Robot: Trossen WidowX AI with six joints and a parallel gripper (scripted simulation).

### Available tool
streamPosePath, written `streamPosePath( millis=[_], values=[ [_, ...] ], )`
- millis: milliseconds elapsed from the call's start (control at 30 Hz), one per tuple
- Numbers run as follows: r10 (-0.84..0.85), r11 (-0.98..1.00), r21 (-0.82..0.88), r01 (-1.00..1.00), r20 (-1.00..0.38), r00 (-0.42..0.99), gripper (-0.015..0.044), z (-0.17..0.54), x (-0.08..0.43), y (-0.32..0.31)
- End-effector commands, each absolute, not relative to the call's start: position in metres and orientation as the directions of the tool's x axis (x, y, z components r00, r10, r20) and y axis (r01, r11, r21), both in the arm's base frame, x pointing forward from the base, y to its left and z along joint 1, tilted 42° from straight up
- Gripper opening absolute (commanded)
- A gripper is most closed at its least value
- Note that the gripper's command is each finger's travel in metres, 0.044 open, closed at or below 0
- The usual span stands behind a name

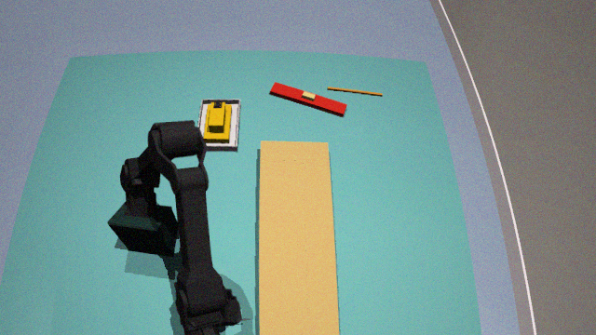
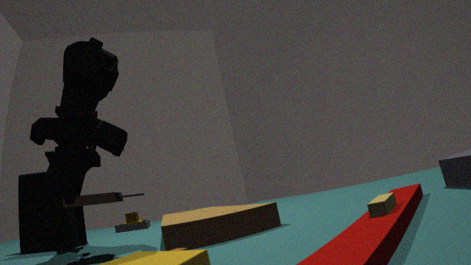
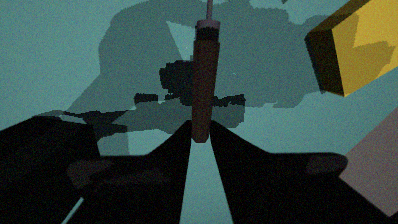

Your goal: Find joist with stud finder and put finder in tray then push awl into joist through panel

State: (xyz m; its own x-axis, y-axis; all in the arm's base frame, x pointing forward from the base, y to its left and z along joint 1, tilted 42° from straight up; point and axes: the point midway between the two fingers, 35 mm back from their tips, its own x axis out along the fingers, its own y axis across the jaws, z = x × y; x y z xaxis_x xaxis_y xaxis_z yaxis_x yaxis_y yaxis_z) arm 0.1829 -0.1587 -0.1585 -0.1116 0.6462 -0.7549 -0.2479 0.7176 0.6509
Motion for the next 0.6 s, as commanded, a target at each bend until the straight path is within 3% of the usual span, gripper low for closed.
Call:
streamPosePath(
  millis=[0,233,567],
  values=[
    [0.639,0.723,0.643,-0.252,-0.761,-0.11,0.0,-0.133,0.181,-0.18],
    [0.588,0.734,0.595,-0.329,-0.798,-0.132,0.0,-0.129,0.183,-0.186],
    [0.228,0.631,0.286,-0.721,-0.957,-0.18,0.0,-0.125,0.208,-0.208]
  ],
)
